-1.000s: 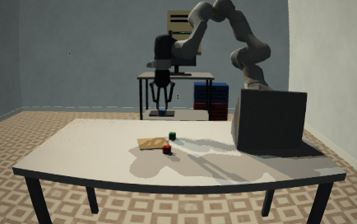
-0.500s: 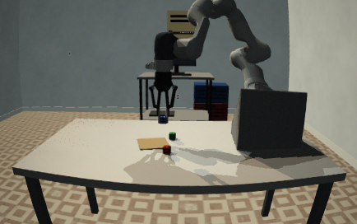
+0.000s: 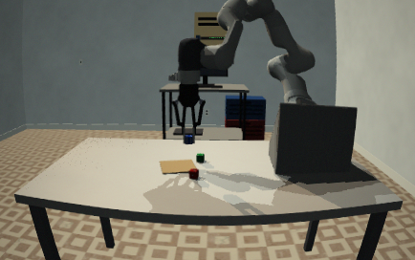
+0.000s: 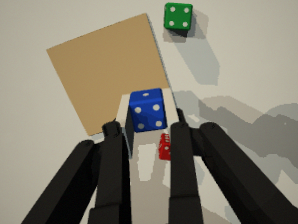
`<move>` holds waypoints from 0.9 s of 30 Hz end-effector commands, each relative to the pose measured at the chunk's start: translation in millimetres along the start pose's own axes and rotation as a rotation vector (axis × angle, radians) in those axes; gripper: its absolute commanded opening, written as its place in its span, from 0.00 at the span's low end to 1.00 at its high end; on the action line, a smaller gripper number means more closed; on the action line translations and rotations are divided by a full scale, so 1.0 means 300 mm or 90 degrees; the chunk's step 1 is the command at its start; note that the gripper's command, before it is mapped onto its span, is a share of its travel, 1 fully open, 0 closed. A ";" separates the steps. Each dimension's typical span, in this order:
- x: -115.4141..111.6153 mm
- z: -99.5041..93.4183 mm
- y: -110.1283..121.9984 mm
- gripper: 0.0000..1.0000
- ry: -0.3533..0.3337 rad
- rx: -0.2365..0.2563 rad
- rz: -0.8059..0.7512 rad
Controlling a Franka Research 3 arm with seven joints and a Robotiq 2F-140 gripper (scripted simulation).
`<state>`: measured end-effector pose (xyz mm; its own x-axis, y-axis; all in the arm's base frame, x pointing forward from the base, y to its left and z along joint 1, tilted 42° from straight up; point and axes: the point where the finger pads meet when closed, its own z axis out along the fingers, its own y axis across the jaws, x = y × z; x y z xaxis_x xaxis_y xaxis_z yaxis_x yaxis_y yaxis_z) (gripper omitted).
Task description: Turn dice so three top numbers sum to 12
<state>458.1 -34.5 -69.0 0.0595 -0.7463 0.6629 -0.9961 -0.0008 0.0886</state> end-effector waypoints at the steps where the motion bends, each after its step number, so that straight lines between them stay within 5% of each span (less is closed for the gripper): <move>1: -0.003 0.015 -0.002 0.16 0.000 0.001 0.011; 14: -0.001 0.205 -0.008 0.16 0.000 0.001 0.011; 27: 0.001 0.305 -0.011 0.16 0.000 0.001 0.011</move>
<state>450.1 -97.5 -132.2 0.0465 -0.7379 0.6733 -0.9957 0.0196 0.0903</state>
